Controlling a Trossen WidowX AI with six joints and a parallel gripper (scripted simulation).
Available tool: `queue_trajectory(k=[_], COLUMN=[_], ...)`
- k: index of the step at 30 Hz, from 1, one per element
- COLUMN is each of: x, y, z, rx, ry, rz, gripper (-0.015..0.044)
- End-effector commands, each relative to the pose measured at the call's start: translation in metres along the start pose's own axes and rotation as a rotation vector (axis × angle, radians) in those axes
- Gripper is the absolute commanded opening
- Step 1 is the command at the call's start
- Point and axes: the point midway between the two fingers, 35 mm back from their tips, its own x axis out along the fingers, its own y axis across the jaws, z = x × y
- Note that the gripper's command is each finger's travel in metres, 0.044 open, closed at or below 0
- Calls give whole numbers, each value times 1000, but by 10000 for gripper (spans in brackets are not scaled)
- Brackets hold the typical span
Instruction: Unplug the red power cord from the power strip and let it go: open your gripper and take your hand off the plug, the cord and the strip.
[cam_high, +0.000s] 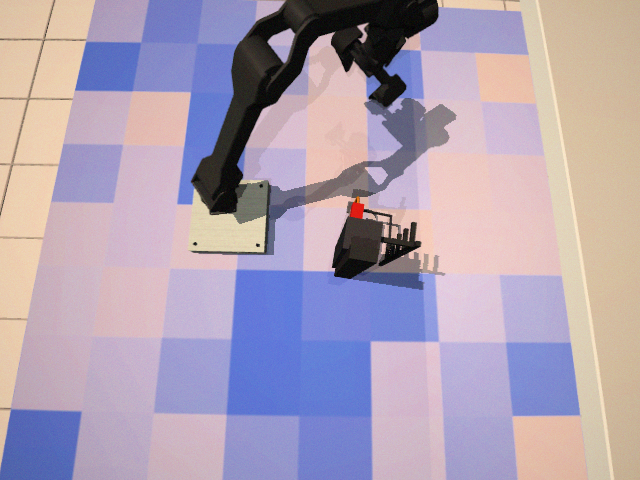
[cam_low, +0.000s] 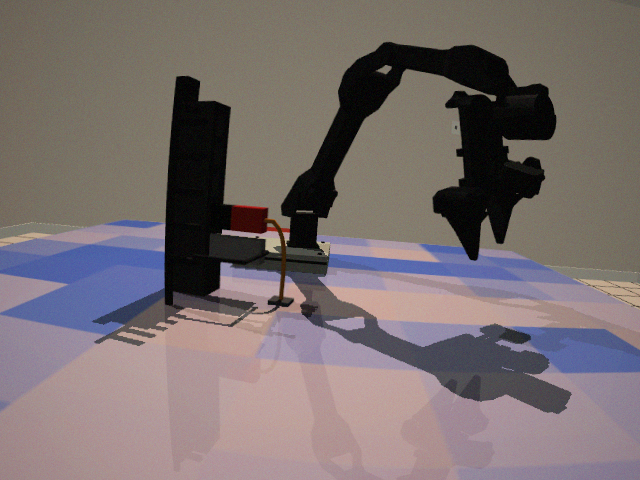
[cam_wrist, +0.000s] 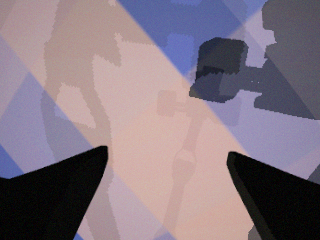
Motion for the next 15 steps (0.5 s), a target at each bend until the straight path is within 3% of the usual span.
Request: queue_trajectory(k=[1,9,15], x=[-1,-47,-74], y=[-3,-104,-160], z=[-1,-71,-149], rx=[-6,-282,-498], ry=[-1,11,78], rz=[-3,-119,-189], gripper=[374,164,160])
